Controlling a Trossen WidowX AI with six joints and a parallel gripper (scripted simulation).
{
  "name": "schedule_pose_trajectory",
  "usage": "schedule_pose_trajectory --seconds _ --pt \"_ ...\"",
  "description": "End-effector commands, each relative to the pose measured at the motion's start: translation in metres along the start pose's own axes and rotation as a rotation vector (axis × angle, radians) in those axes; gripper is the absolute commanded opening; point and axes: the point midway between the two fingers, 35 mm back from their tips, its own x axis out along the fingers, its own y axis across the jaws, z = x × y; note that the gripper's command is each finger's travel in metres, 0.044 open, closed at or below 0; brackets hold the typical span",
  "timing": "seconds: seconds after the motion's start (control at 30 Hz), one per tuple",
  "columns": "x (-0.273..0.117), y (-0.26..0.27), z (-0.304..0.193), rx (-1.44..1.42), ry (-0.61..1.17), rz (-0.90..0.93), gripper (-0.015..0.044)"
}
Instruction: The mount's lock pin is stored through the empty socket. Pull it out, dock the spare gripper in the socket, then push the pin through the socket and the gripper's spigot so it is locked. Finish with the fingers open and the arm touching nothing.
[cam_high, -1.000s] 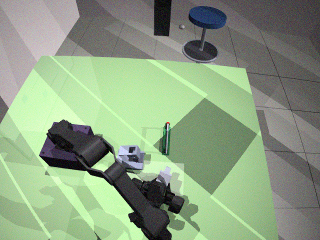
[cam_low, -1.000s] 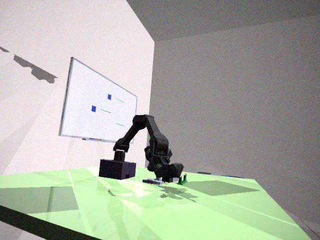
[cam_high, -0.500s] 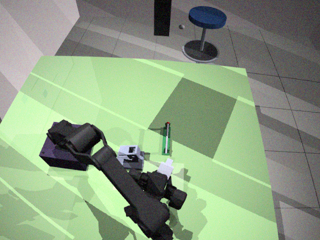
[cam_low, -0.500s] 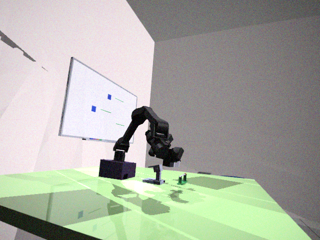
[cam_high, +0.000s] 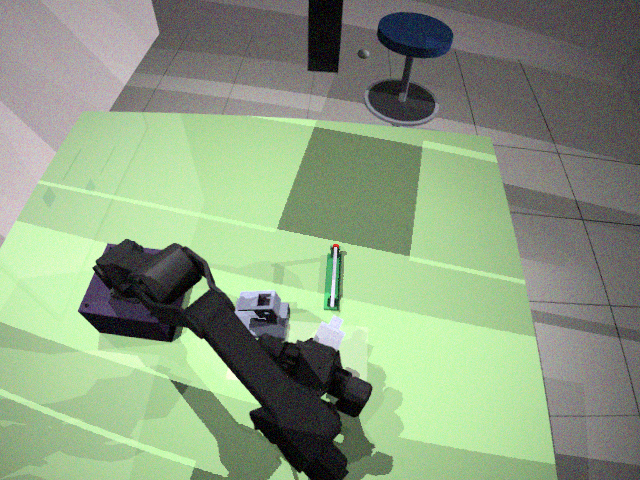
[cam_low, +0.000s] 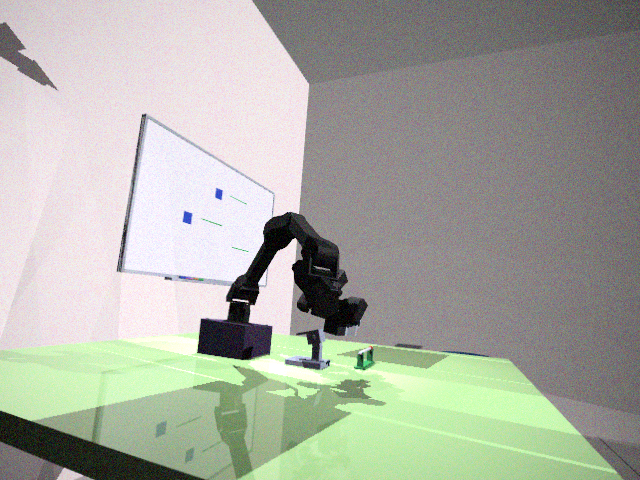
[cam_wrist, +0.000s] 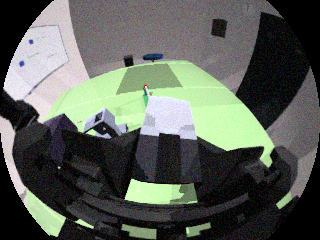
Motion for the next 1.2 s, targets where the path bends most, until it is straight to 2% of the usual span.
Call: schedule_pose_trajectory --seconds 0.0,0.6,1.17 --pt "0.004 0.006 0.012 0.051 0.037 0.027 0.0000" --pt "0.027 0.045 0.040 0.367 0.290 0.127 0.0000" --pt "0.039 0.083 0.058 0.639 0.557 0.094 0.0000"
